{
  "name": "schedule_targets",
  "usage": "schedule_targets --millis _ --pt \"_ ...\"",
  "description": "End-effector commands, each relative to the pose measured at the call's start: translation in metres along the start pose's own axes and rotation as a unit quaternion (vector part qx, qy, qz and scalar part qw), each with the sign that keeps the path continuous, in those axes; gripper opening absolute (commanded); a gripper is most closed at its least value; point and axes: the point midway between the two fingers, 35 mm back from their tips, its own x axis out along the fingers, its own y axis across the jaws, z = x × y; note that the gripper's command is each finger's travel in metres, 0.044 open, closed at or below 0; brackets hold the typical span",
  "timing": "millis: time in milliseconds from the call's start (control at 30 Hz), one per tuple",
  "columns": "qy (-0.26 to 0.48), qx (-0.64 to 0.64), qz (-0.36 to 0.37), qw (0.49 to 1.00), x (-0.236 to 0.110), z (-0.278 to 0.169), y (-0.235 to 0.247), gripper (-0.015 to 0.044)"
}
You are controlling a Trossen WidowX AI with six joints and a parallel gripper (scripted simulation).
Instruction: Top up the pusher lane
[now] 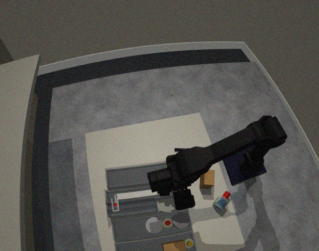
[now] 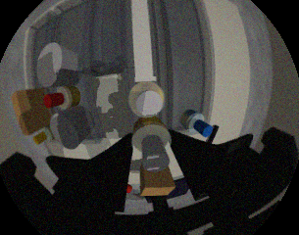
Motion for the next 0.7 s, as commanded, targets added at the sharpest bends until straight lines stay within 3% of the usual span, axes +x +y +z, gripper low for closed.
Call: schedule_targets --millis 0,667 --pt "-0.014 -0.002 0.002 1.0 -0.0025 0.0071 0.0007 0.0" --pt "-0.014 -0.002 0.002 1.0 -0.0007 0.0089 0.0007 0.0"
